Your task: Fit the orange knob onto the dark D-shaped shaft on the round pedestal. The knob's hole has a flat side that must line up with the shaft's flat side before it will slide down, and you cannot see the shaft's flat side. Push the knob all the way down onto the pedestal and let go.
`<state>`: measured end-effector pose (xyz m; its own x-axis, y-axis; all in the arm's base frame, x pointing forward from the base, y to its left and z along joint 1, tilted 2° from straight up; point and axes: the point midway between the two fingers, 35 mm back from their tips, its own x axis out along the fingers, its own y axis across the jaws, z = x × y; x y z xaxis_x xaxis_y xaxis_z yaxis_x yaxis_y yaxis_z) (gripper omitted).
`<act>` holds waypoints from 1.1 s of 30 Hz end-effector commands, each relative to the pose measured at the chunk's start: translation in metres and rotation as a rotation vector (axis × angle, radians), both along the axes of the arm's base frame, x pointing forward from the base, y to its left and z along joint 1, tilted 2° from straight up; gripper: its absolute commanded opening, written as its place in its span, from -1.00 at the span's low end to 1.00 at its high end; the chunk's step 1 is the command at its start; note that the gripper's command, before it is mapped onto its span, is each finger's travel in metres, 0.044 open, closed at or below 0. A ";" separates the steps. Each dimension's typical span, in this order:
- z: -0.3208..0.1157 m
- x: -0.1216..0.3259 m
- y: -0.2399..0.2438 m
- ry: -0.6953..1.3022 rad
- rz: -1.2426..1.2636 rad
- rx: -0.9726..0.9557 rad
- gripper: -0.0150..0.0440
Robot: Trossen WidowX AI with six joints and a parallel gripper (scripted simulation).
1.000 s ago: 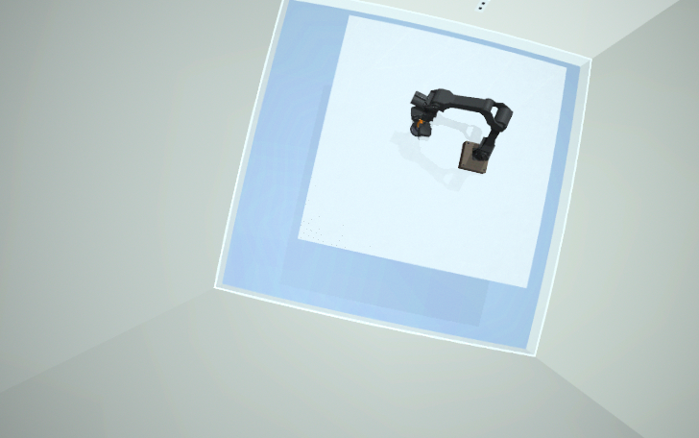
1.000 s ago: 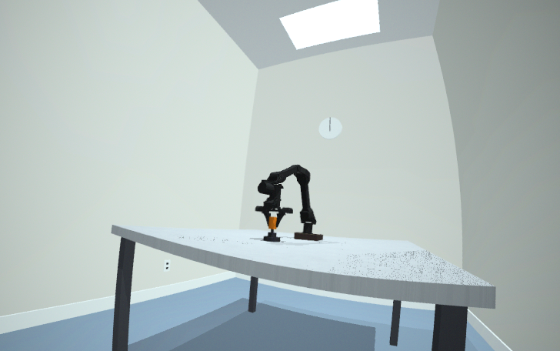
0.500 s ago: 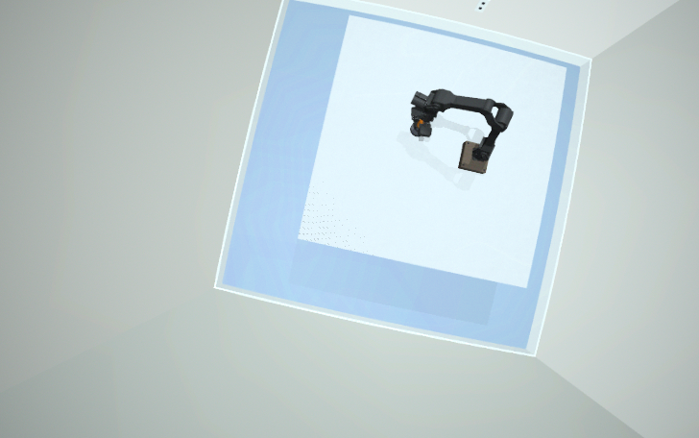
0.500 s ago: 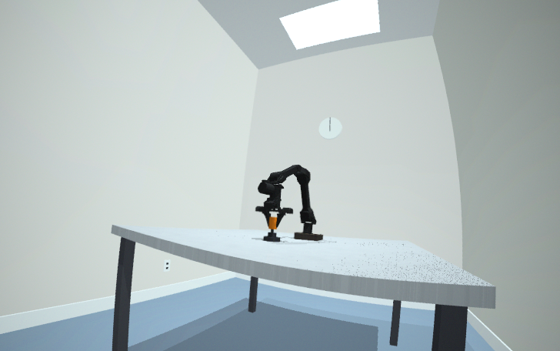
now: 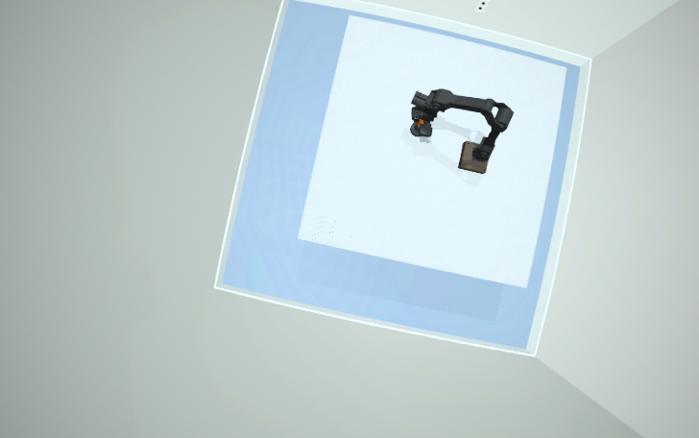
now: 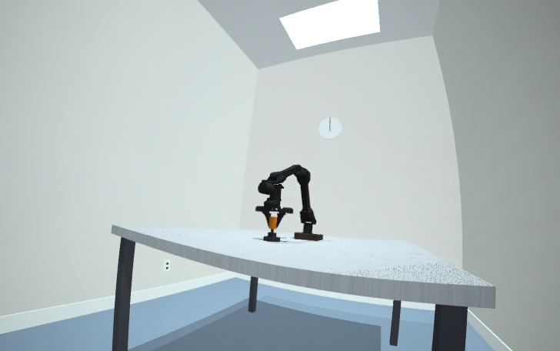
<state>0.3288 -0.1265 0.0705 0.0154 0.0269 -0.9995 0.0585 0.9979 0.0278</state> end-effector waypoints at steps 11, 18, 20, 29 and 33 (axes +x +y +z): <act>0.000 0.002 -0.001 -0.007 0.208 -0.007 -0.49; -0.002 0.002 -0.001 -0.007 0.208 -0.007 -0.49; -0.002 0.002 -0.001 -0.007 0.208 -0.007 -0.49; -0.002 0.002 -0.001 -0.007 0.208 -0.007 -0.49; -0.002 0.002 -0.001 -0.007 0.208 -0.007 -0.49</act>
<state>0.3301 -0.1269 0.0691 0.0156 0.0268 -0.9995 -0.1444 0.9892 0.0243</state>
